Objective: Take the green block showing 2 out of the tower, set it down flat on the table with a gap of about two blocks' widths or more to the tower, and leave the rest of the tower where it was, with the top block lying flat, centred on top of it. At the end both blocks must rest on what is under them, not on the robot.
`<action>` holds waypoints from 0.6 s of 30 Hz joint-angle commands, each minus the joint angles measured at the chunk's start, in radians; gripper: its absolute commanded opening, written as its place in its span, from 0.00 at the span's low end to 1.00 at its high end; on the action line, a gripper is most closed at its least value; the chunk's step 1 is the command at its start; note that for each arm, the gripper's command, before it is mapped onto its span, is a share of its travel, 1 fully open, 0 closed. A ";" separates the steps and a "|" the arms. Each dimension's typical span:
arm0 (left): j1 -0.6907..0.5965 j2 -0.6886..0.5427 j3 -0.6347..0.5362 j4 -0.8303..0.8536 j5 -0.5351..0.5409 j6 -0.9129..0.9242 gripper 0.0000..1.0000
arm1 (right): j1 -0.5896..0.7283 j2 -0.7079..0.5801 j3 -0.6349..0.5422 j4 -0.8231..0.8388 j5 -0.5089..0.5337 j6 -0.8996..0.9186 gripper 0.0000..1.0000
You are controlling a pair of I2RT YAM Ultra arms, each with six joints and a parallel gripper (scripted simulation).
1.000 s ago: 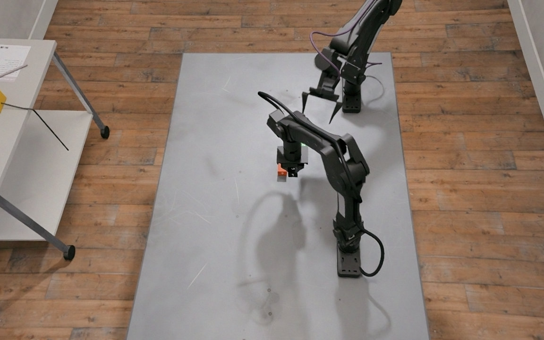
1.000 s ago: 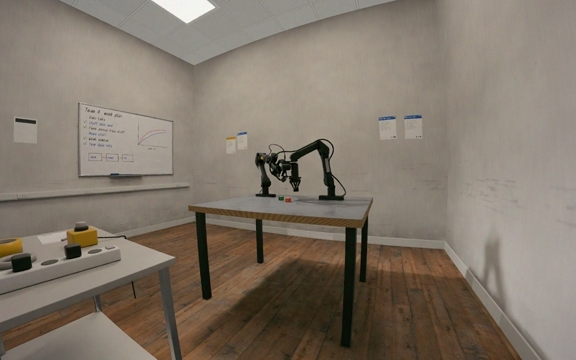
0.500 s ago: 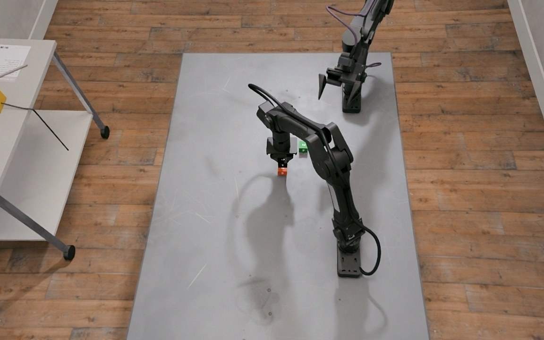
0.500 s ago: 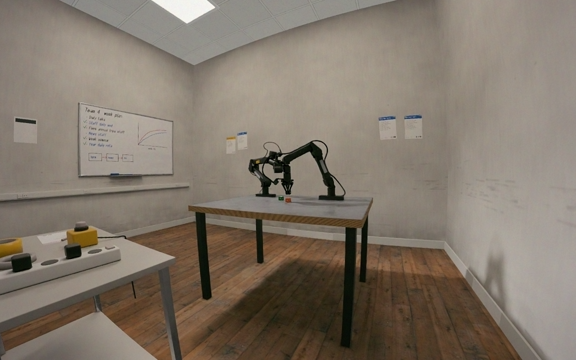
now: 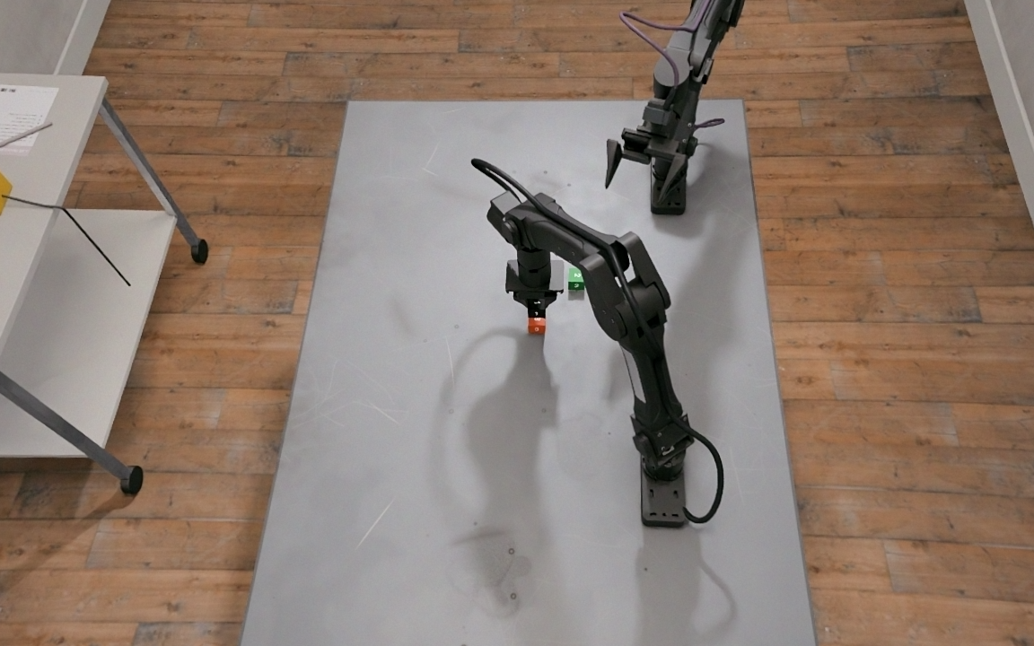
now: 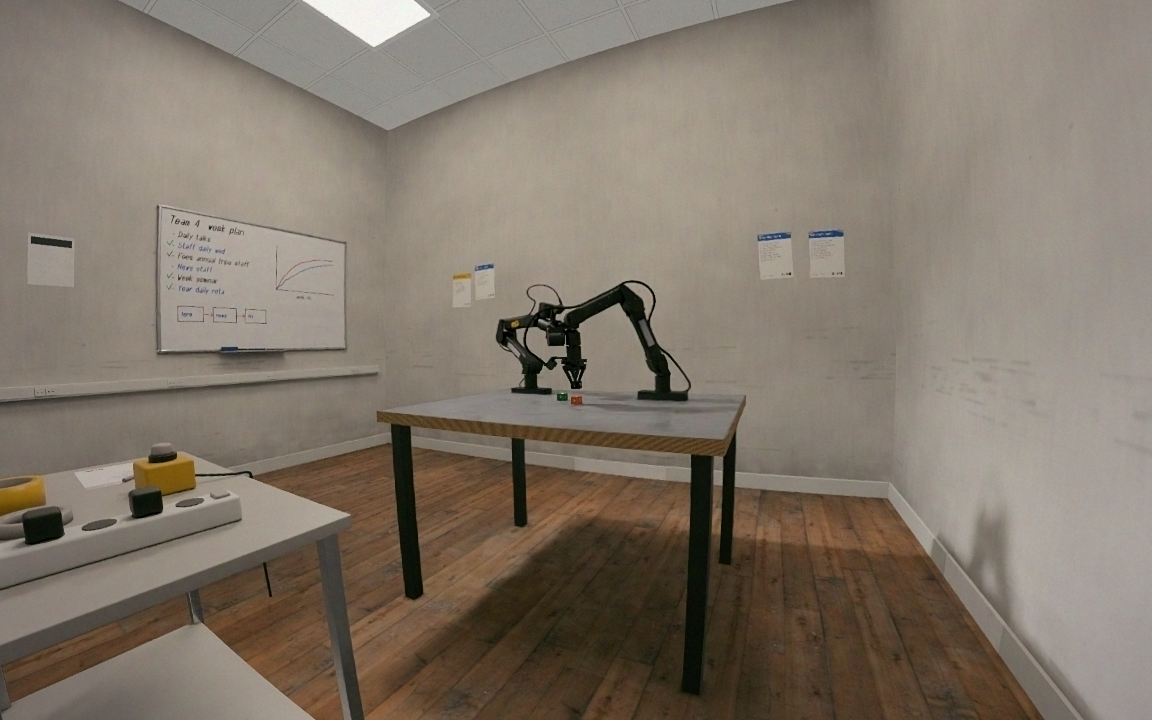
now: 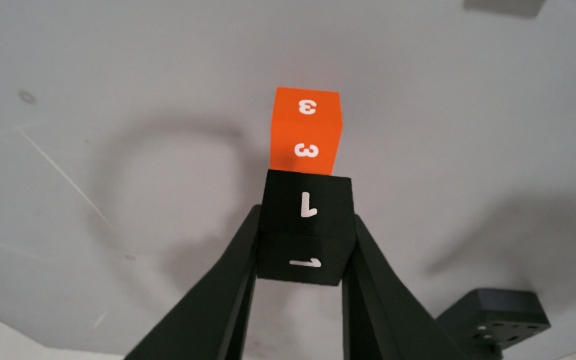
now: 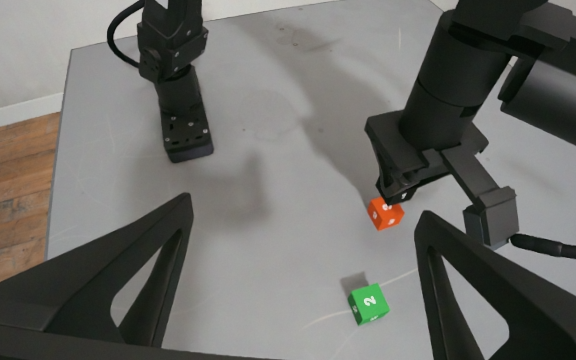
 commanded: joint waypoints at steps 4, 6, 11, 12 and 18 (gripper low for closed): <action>0.005 0.015 -0.028 0.051 0.000 0.005 0.27 | 0.012 -0.022 0.000 0.024 0.010 0.011 1.00; 0.005 0.016 -0.033 0.056 0.000 0.005 0.27 | 0.012 -0.022 0.000 0.024 0.010 0.011 1.00; 0.004 0.019 -0.045 0.072 0.000 0.005 0.27 | 0.012 -0.022 0.000 0.024 0.010 0.011 1.00; 0.004 0.020 -0.045 0.072 0.000 0.005 0.27 | 0.012 -0.022 0.000 0.024 0.010 0.011 1.00; 0.004 0.022 -0.054 0.084 0.000 0.004 0.27 | 0.012 -0.022 0.000 0.024 0.010 0.011 1.00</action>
